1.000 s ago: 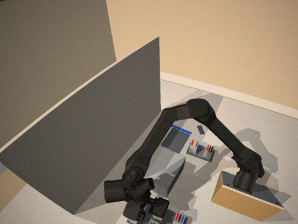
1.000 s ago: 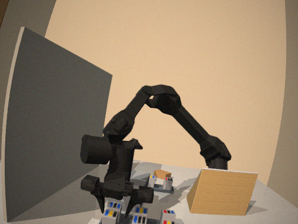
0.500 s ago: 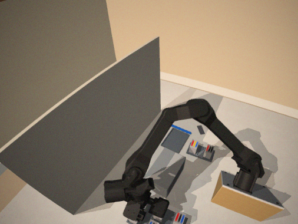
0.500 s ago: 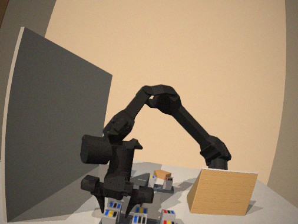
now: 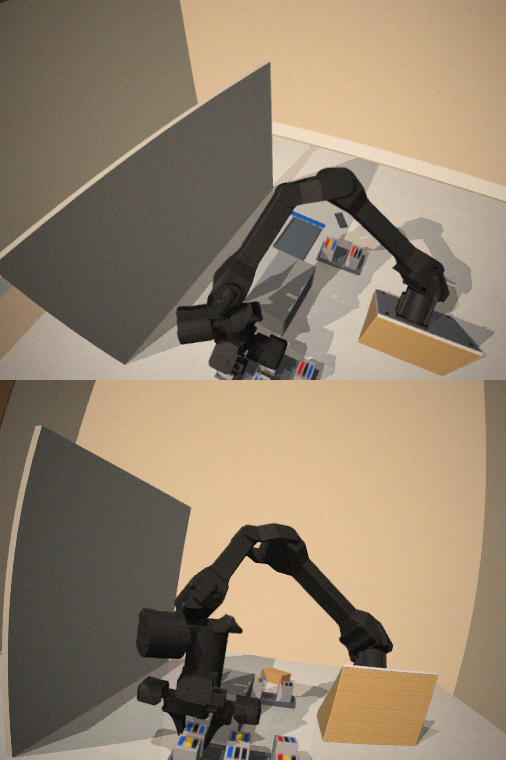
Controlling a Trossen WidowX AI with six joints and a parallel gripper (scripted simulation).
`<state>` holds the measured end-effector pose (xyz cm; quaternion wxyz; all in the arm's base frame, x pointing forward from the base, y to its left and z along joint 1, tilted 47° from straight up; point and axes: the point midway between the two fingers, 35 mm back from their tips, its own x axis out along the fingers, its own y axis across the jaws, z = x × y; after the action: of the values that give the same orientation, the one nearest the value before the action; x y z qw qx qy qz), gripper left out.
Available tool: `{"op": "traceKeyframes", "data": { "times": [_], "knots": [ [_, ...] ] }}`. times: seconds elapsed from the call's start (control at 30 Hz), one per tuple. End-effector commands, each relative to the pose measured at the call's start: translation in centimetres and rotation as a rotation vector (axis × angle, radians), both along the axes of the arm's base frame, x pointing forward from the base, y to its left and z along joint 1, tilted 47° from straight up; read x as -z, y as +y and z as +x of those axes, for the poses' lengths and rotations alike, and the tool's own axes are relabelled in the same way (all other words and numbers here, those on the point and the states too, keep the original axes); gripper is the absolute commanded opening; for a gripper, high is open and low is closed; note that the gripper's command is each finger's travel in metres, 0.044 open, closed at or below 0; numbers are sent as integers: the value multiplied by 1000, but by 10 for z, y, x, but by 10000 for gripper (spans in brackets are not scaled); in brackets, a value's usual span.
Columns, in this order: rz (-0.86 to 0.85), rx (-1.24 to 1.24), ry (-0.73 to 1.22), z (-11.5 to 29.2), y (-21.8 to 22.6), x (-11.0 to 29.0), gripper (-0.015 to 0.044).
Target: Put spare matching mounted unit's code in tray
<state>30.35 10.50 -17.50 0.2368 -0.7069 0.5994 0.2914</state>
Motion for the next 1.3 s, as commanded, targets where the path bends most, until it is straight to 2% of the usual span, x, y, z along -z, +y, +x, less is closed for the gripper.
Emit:
{"op": "traceKeyframes", "data": {
  "times": [0.0, 0.03, 0.3, 0.6, 0.83, 1.27],
  "knots": [
    [0, 1, 0, 0, 0, 0, 17],
    [0, 1, 0, 0, 0, 0, 0],
    [1, 1, 0, 0, 1, -1, 0],
    [1, -3, 3, -8, 53, -51, 0],
    [2, -17, -2, -9, 60, -55, 0],
    [4, -4, 5, -19, 110, -100, 0]
  ]
}}
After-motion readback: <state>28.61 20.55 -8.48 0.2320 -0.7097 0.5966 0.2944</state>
